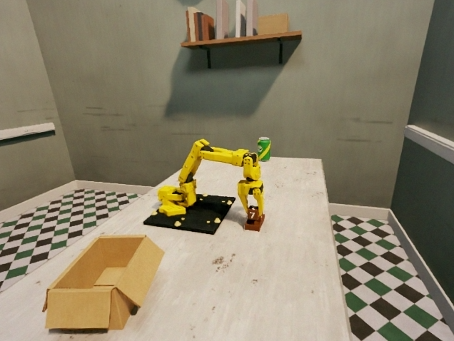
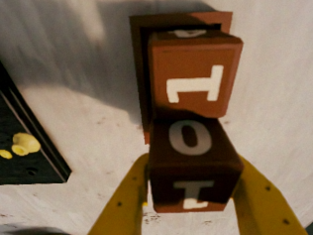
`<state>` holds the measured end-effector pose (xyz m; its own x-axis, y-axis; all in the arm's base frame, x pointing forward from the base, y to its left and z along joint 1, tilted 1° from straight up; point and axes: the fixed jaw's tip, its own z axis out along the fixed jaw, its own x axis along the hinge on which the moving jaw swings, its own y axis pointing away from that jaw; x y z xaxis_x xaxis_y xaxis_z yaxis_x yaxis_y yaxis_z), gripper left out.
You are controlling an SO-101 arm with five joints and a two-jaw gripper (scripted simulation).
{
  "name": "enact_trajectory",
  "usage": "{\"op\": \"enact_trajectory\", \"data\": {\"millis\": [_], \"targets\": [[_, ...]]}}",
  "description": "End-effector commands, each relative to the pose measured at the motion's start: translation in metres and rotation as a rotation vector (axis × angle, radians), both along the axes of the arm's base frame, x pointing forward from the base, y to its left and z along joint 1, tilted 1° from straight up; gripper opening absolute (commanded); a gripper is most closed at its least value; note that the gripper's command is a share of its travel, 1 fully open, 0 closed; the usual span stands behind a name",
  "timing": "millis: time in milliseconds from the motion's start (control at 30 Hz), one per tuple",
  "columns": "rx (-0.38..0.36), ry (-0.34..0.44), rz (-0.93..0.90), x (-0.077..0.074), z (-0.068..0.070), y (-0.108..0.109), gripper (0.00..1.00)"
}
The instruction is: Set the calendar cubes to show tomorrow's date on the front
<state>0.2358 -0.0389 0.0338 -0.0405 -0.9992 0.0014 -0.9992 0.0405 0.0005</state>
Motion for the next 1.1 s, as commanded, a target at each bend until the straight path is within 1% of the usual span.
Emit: {"op": "enact_trajectory", "data": {"millis": [0,333,600,867,1067], "targets": [[0.001,-0.001,-0.006,-0.001,0.000,-0.001,0.00],[0.001,-0.001,-0.007,-0.001,-0.006,0.000,0.00],[0.001,-0.001,-0.007,-0.001,-0.006,0.000,0.00],[0.001,-0.001,-0.008,-0.002,-0.011,0.000,0.00],[0.001,-0.001,-0.008,-0.002,-0.012,0.000,0.00]]}}
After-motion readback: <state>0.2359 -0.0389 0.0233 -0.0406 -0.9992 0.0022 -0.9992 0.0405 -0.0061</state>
